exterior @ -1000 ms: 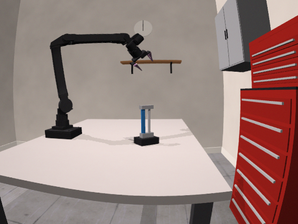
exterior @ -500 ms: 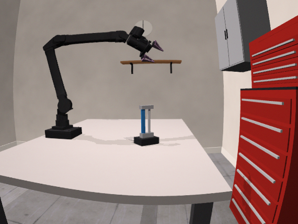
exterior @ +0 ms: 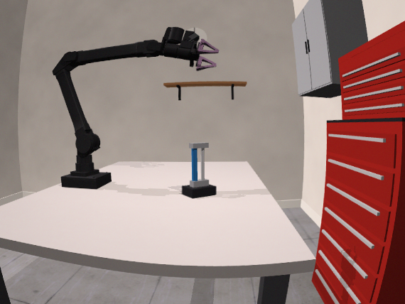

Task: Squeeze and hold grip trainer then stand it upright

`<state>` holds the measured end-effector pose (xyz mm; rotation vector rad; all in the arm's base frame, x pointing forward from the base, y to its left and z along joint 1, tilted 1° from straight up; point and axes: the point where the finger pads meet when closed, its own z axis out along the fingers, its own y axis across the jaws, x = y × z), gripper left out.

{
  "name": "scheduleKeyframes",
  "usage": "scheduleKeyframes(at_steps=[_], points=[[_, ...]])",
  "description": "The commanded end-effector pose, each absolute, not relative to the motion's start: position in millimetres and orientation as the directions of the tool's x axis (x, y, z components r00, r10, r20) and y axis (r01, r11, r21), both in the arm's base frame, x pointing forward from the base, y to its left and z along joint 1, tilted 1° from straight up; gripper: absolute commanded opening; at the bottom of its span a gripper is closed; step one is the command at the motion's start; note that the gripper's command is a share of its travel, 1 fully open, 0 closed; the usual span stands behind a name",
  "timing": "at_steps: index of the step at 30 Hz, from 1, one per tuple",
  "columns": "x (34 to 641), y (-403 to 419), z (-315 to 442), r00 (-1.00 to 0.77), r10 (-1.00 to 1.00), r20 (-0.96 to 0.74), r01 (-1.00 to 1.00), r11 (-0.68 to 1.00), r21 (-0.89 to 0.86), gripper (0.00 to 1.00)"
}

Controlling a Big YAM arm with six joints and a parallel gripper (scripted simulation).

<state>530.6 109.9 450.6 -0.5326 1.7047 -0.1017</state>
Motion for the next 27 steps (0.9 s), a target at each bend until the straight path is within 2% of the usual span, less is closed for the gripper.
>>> scheduleKeyframes(at_steps=[1,4,5,8,9,11,12,13,14,16,19,22,23,24,27], points=[[524.9,60.5,492.6,-0.044,-0.172,-0.984,-0.139,0.977,-0.165,1.00],[524.9,60.5,492.6,-0.042,-0.166,-0.985,-0.135,0.978,-0.159,1.00],[520.6,28.6,499.8,-0.009,-0.081,-0.997,-0.061,0.995,-0.080,1.00],[514.0,-2.0,506.7,0.034,-0.002,-0.999,0.004,1.000,-0.002,1.00],[531.2,-3.7,459.5,-0.064,0.078,-0.995,0.051,0.996,0.075,1.00],[530.9,8.4,456.3,-0.078,0.076,-0.994,0.029,0.997,0.074,1.00],[535.2,12.7,412.3,-0.182,0.144,-0.973,0.087,0.988,0.131,1.00],[535.2,12.7,412.3,-0.182,0.144,-0.973,0.087,0.988,0.131,1.00],[535.6,15.4,378.7,-0.252,0.205,-0.946,0.149,0.974,0.172,1.00],[536.4,16.8,375.3,-0.252,0.205,-0.946,0.149,0.974,0.172,1.00],[530.7,24.0,309.0,-0.356,0.302,-0.884,0.279,0.938,0.208,1.00],[531.7,27.9,298.6,-0.364,0.344,-0.865,0.333,0.916,0.224,1.00],[538.4,29.0,318.2,-0.335,0.349,-0.875,0.326,0.915,0.240,1.00],[517.4,28.8,254.3,-0.418,0.370,-0.829,0.397,0.896,0.200,1.00],[509.4,30.4,231.5,-0.438,0.395,-0.808,0.448,0.875,0.184,1.00]])
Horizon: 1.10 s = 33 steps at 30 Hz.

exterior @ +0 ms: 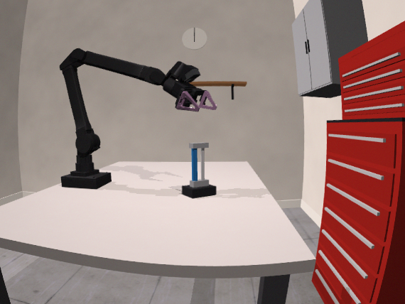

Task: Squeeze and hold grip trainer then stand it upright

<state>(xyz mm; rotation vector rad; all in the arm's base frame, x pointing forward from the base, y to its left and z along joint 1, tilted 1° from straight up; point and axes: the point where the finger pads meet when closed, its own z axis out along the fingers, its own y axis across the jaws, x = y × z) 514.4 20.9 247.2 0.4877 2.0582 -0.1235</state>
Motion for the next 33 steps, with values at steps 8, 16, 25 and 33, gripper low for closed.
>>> scheduleKeyframes(at_steps=[8,16,25,33], points=[[472.9,33.2,161.1,-0.465,0.453,-0.760,0.616,0.783,0.089,1.00],[444.2,30.4,125.1,-0.474,0.454,-0.755,0.685,0.729,0.009,1.00],[457.6,28.5,151.6,-0.412,0.480,-0.775,0.700,0.711,0.067,1.00],[458.0,28.7,151.9,-0.410,0.480,-0.776,0.700,0.710,0.070,0.76]])
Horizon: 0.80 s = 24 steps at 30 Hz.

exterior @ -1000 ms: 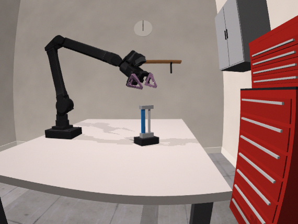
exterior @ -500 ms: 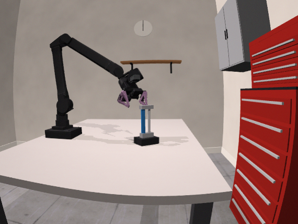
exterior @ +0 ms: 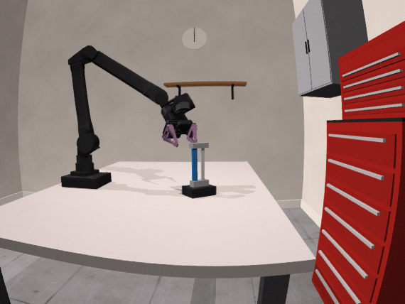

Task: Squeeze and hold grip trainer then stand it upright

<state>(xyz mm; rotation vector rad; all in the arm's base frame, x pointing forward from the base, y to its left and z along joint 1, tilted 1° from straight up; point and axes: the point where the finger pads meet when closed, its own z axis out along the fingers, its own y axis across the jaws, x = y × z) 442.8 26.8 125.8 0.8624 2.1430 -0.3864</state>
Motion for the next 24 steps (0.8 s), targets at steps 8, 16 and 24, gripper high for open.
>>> scheduleKeyframes(at_steps=[8,16,24], points=[[458.0,28.7,151.9,-0.410,0.480,-0.776,0.700,0.711,0.069,0.76],[458.2,28.4,151.5,-0.410,0.479,-0.776,0.700,0.711,0.069,0.76],[461.1,25.7,142.1,-0.421,0.471,-0.775,0.698,0.714,0.055,0.76]])
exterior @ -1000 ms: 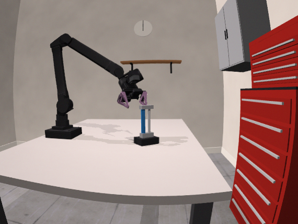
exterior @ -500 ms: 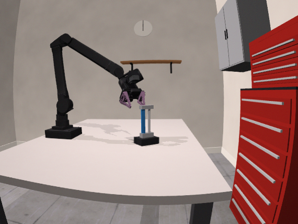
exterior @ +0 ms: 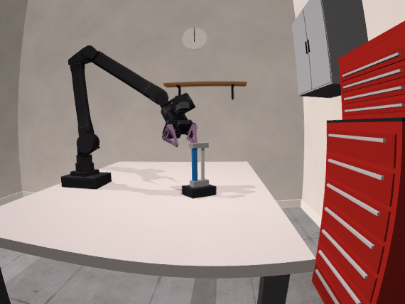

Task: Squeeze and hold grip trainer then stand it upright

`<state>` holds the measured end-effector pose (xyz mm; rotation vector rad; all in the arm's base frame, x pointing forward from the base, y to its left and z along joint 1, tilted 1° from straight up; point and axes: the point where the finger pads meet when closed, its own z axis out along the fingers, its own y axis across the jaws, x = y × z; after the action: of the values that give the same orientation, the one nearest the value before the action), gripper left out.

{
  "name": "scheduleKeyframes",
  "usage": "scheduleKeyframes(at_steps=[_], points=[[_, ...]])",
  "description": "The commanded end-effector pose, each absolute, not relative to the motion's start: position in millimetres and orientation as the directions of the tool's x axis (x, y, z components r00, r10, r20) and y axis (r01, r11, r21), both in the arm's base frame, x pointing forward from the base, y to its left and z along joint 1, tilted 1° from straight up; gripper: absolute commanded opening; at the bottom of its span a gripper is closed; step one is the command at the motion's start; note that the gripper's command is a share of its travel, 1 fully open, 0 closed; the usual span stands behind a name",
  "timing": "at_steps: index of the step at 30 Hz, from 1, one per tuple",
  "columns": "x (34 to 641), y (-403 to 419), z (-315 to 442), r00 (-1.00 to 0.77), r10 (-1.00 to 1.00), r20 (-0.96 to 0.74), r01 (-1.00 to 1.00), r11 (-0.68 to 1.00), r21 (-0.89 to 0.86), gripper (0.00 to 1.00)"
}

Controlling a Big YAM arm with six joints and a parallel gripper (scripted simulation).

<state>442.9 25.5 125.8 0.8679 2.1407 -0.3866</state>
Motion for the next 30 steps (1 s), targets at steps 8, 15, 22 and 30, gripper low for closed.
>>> scheduleKeyframes(at_steps=[8,15,22,30], points=[[459.6,22.4,133.3,-0.437,0.464,-0.771,0.696,0.718,0.037,0.76],[457.6,16.5,119.6,-0.452,0.459,-0.765,0.696,0.718,0.019,0.76],[463.3,13.0,116.5,-0.449,0.460,-0.766,0.696,0.718,0.023,0.76],[470.8,4.8,105.8,-0.451,0.459,-0.765,0.696,0.718,0.021,0.76]])
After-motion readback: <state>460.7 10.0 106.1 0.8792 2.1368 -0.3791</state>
